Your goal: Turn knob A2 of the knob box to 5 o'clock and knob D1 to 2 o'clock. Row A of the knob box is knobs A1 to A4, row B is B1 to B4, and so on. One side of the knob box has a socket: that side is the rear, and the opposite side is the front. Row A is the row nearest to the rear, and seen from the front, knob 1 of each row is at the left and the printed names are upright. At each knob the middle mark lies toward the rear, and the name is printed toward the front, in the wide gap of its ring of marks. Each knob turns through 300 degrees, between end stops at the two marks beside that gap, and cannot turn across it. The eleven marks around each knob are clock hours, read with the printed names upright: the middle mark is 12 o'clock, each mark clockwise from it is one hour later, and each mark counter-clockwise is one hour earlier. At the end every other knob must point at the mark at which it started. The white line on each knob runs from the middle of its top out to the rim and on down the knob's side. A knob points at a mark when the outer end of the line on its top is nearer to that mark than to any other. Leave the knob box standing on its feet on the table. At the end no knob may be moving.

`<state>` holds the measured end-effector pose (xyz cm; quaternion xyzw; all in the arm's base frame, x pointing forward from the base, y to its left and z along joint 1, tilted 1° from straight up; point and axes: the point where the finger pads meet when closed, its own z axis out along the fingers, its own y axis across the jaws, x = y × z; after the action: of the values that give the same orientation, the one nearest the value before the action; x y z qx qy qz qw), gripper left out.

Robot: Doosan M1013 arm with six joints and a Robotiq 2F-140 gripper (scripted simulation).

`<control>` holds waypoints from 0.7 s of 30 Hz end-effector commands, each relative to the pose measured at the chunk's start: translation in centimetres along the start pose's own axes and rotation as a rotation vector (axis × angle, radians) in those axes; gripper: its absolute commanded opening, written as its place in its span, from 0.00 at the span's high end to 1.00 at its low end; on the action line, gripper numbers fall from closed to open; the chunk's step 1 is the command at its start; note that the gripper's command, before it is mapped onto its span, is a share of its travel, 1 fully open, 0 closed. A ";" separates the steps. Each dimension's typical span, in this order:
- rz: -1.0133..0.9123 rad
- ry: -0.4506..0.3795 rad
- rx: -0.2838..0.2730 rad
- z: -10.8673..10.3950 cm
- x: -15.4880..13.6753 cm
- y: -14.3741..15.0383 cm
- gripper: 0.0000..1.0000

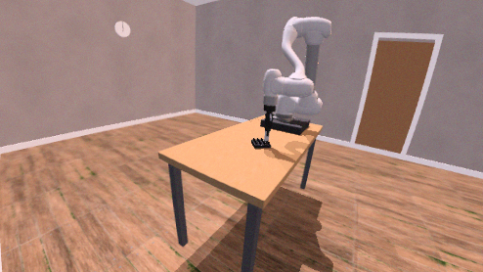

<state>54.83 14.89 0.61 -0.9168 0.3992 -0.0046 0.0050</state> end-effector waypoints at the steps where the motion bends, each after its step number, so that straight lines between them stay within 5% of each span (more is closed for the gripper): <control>1: 0.076 0.005 -0.003 0.0 0.0 0.0 0.95; 21: 0.088 0.005 -0.003 0.0 0.0 0.0 0.88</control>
<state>54.83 14.90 0.61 -0.8984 0.4390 -0.0060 0.0029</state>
